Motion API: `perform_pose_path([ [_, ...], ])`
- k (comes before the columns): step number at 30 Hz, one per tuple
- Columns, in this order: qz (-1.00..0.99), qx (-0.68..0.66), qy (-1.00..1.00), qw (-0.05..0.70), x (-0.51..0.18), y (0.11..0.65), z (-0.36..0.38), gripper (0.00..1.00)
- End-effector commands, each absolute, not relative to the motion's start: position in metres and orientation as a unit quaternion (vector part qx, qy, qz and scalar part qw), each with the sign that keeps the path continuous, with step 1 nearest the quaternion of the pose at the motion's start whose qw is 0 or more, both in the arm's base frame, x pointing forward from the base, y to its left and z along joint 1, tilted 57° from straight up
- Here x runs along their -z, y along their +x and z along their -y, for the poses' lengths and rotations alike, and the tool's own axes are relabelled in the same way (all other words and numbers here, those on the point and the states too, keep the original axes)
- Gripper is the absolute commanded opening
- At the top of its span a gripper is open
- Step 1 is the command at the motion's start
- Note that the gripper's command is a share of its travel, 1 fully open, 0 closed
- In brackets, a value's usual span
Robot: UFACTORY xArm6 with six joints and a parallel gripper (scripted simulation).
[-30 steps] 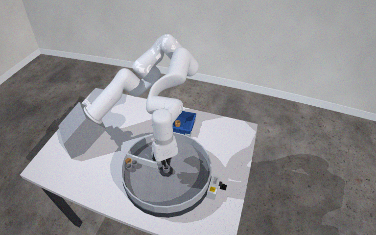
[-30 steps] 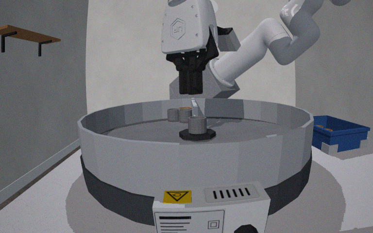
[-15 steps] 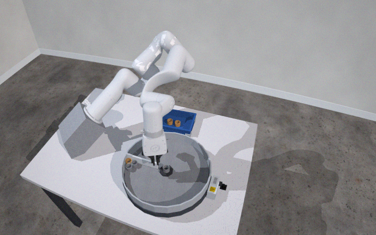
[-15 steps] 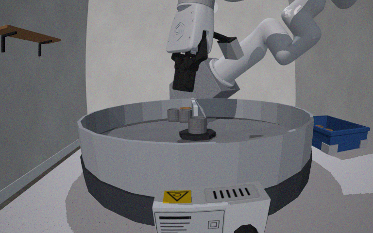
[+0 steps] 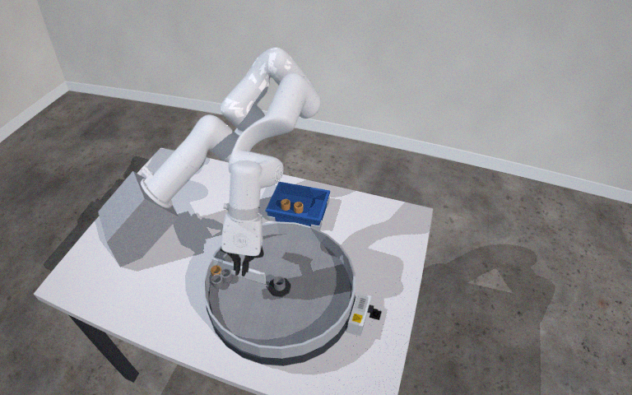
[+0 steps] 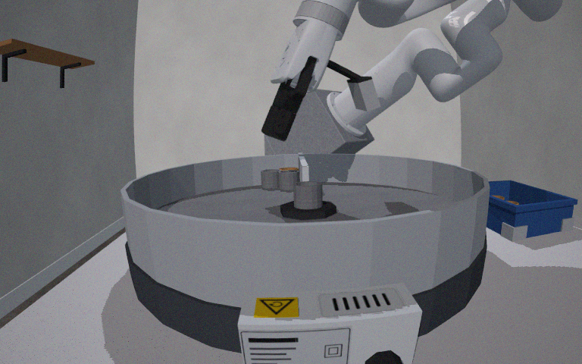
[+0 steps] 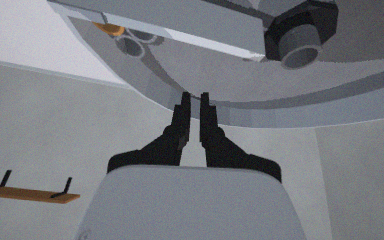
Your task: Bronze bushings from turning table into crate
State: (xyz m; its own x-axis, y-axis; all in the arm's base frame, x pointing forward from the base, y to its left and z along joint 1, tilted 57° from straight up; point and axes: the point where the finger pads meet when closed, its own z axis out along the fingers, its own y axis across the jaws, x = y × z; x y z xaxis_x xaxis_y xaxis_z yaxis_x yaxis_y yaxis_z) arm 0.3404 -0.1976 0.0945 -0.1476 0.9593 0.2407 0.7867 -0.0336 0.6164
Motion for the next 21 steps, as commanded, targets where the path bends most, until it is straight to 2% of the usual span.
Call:
perform_pose_path([
  [1,-0.642,-0.286,0.700,0.128,-0.080,0.324,0.197,0.11],
  [21,-0.542,-0.204,0.807,0.115,-0.049,0.287,0.194,0.11],
])
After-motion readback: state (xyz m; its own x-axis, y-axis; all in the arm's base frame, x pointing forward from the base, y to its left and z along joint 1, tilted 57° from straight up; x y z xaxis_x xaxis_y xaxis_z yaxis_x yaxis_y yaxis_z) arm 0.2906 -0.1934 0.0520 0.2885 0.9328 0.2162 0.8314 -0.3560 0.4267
